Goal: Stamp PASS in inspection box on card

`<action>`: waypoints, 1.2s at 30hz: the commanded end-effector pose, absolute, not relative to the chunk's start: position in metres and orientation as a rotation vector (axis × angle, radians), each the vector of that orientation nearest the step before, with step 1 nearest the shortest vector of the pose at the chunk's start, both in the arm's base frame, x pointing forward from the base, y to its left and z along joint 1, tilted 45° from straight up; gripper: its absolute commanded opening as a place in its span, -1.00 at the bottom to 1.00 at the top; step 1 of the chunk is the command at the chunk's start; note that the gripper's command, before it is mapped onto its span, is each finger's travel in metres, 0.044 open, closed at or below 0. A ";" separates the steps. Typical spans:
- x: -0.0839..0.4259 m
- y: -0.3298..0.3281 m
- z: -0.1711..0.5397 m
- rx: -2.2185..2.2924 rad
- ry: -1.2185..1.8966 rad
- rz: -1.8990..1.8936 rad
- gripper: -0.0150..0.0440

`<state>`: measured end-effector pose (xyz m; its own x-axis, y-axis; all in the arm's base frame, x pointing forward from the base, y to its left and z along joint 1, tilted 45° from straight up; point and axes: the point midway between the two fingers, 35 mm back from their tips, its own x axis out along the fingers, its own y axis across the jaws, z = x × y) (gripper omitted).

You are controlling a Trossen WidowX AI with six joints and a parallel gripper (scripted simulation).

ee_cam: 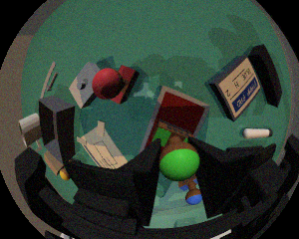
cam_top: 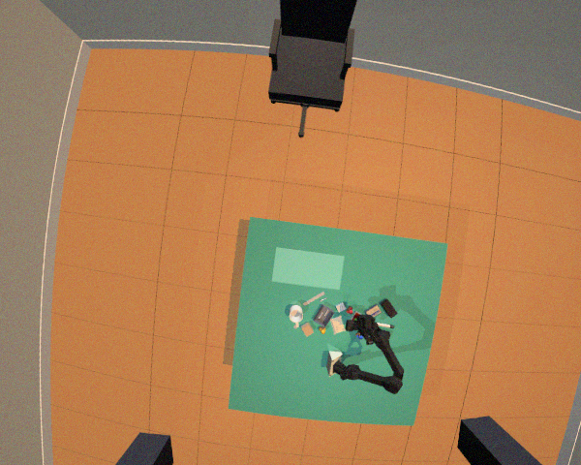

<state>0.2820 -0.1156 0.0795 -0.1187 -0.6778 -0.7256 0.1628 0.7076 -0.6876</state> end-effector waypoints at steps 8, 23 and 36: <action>0.280 -0.119 0.078 -0.444 1.535 -0.760 -0.49; 0.280 -0.121 0.076 -0.444 1.534 -0.763 -0.49; 0.280 -0.122 0.074 -0.444 1.534 -0.763 -0.49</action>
<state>0.2798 -0.1203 0.0748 -0.1206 -0.6797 -0.7235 0.1623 0.7055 -0.6899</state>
